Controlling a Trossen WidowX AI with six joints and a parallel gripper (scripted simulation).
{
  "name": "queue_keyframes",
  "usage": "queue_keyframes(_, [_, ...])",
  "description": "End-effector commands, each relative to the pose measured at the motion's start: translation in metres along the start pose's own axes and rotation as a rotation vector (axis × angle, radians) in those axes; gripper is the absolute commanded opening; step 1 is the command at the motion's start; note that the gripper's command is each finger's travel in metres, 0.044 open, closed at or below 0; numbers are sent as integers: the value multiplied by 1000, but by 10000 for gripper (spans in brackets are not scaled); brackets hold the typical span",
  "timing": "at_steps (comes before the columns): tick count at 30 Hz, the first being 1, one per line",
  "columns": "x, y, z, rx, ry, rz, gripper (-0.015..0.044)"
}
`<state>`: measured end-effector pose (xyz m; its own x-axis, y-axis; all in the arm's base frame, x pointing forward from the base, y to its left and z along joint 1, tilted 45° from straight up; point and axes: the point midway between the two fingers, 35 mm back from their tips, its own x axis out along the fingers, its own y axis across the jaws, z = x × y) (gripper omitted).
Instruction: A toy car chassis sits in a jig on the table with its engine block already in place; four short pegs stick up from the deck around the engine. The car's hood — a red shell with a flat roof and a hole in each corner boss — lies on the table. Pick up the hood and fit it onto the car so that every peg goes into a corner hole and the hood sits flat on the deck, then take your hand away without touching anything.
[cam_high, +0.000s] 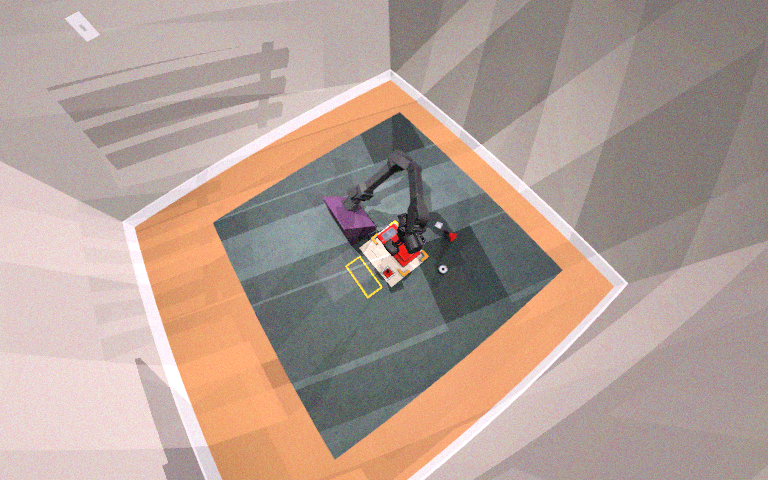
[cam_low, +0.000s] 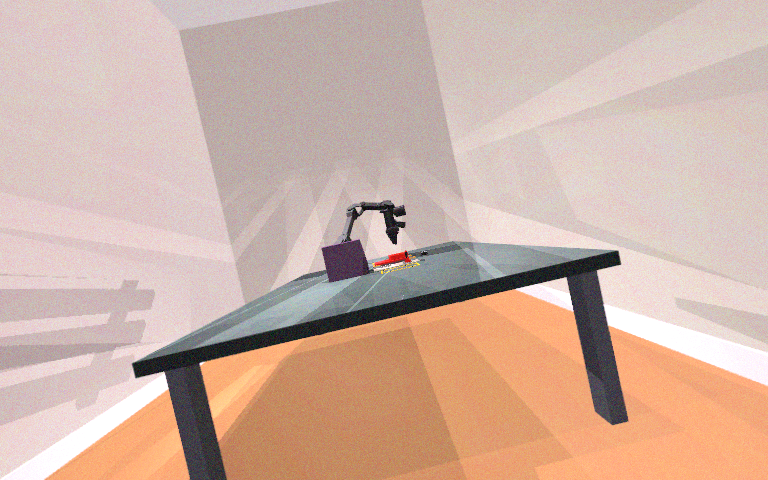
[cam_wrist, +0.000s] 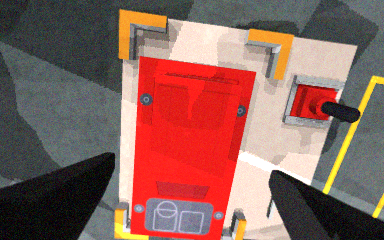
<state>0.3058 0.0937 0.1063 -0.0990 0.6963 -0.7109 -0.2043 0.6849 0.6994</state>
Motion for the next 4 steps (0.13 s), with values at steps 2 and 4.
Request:
queue_keyframes(2, [-1, -1, 0, -3, 1, -5, 440])
queue_keyframes(4, [-1, -1, 0, -3, 1, -5, 440])
